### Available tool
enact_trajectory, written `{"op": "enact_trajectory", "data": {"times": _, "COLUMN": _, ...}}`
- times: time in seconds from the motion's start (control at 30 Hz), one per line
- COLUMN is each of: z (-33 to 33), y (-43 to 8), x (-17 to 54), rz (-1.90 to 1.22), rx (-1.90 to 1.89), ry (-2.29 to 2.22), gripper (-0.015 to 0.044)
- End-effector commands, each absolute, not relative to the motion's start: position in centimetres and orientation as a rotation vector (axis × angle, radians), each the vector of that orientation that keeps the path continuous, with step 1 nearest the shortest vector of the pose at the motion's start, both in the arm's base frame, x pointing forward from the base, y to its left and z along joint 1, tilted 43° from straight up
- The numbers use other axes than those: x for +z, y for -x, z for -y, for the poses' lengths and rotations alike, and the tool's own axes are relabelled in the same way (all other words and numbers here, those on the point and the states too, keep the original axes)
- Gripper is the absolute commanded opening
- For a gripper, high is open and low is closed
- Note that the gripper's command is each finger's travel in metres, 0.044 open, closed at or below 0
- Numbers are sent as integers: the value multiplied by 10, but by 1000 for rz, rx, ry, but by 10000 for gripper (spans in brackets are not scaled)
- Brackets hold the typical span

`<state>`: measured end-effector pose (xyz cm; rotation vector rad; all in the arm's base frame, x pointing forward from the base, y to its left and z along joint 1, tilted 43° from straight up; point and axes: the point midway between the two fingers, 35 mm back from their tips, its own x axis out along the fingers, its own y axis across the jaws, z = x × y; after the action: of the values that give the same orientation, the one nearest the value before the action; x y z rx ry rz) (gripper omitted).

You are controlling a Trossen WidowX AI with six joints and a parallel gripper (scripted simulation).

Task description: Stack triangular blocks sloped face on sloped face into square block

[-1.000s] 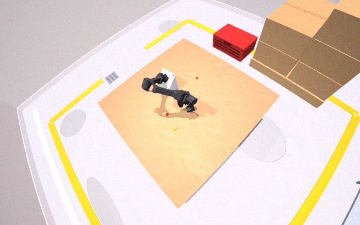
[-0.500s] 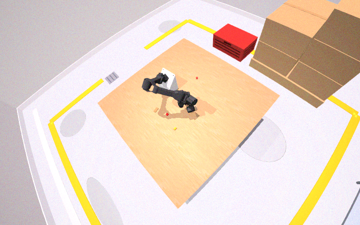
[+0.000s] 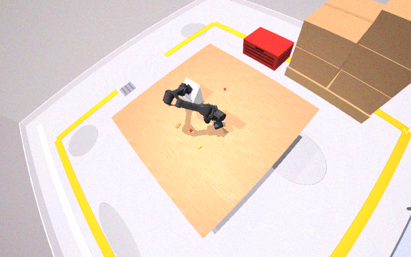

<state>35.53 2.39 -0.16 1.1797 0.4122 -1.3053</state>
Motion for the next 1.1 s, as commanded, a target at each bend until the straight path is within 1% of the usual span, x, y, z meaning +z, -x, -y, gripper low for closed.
{"op": "enact_trajectory", "data": {"times": 0.0, "z": -23, "y": -356, "x": -7, "rz": -421, "rx": -1307, "ry": -1173, "gripper": 0}}
{"op": "enact_trajectory", "data": {"times": 1.07, "z": -22, "y": -357, "x": -11, "rz": -426, "rx": -1305, "ry": -1174, "gripper": 0}}
